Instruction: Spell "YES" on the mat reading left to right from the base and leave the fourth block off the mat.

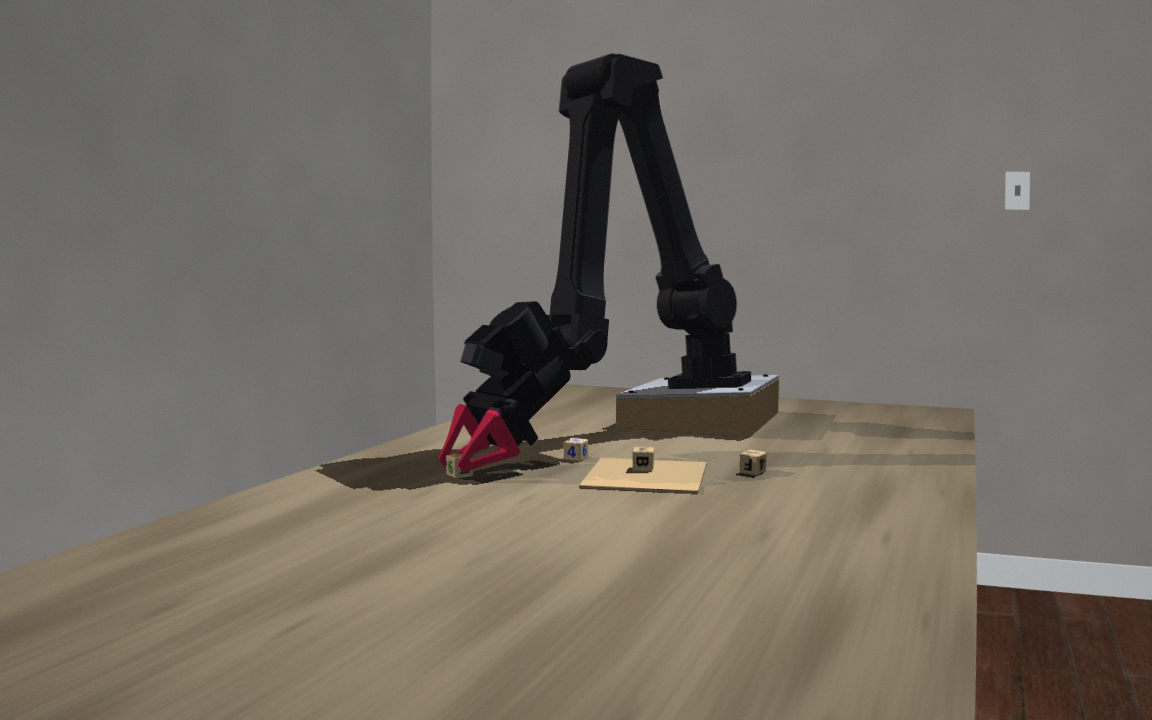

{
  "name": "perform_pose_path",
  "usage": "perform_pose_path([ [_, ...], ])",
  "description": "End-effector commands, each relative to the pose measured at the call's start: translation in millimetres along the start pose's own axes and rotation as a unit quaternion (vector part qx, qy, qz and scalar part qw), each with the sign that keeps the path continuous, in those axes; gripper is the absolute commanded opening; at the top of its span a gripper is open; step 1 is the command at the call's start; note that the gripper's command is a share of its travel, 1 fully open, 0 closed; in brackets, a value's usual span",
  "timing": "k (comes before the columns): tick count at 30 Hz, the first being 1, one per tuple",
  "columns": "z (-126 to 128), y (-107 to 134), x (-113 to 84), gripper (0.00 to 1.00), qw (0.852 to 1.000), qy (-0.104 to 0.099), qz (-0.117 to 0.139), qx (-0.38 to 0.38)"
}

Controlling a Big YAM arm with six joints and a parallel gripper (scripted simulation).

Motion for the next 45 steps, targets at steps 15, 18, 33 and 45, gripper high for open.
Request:
perform_pose_path([
  [15, 2, -26, 7.6, 0.4, 0.999, -0.003, -0.032, -0.003],
  [18, 2, -26, 7.6, 0.4, 0.999, -0.003, -0.032, -0.003],
  [33, 4, -28, 0.3, 0.4, 1.0, -0.004, -0.024, -0.003],
  [45, 13, -50, -27.0, 0.4, 1.0, -0.006, -0.014, 0.003],
])
Point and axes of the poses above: the point where the finger pads meet when closed, its own x axis out along the fingers, its own z axis across the jaws, y = z × x, the point moved 4 cm from there along -x, back along the fingers, and after that the axes turned 11 degrees about x, right-handed, at the moved point
